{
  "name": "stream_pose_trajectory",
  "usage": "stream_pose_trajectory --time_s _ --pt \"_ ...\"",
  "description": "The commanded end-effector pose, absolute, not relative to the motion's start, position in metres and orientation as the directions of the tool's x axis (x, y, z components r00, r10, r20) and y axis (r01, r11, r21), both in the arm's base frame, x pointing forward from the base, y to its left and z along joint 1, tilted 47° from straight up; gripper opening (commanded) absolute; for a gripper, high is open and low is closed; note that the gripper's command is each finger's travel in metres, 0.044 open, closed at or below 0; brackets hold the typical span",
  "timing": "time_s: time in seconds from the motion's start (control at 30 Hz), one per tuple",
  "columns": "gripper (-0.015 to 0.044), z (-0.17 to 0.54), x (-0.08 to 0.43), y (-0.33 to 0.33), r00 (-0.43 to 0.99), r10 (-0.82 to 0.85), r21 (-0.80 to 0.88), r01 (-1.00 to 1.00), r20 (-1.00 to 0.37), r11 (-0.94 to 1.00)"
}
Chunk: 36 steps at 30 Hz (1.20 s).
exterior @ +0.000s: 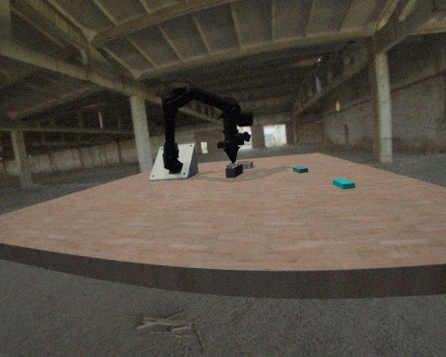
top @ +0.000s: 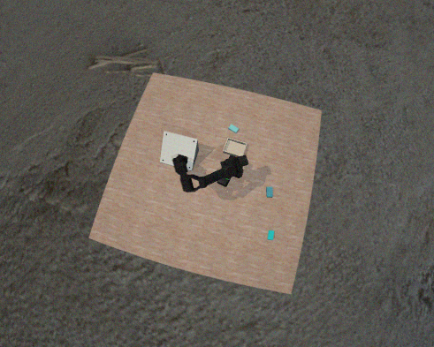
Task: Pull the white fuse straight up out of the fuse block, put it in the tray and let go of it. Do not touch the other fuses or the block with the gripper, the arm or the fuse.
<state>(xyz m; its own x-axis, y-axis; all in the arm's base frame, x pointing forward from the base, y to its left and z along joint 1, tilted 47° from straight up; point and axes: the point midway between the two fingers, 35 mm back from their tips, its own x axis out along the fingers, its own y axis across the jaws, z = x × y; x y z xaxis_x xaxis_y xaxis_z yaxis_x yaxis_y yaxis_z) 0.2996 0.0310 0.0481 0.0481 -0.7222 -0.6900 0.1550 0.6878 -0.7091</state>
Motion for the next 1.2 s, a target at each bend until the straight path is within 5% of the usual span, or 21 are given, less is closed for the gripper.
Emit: stream_pose_trajectory --time_s 0.0,1.17 --pt "0.0 0.049 0.3 0.034 0.048 -0.718 -0.704 0.159 -0.694 0.692" --pt "0.0 0.064 0.298 0.049 0.048 -0.719 -0.706 0.157 -0.693 0.691"
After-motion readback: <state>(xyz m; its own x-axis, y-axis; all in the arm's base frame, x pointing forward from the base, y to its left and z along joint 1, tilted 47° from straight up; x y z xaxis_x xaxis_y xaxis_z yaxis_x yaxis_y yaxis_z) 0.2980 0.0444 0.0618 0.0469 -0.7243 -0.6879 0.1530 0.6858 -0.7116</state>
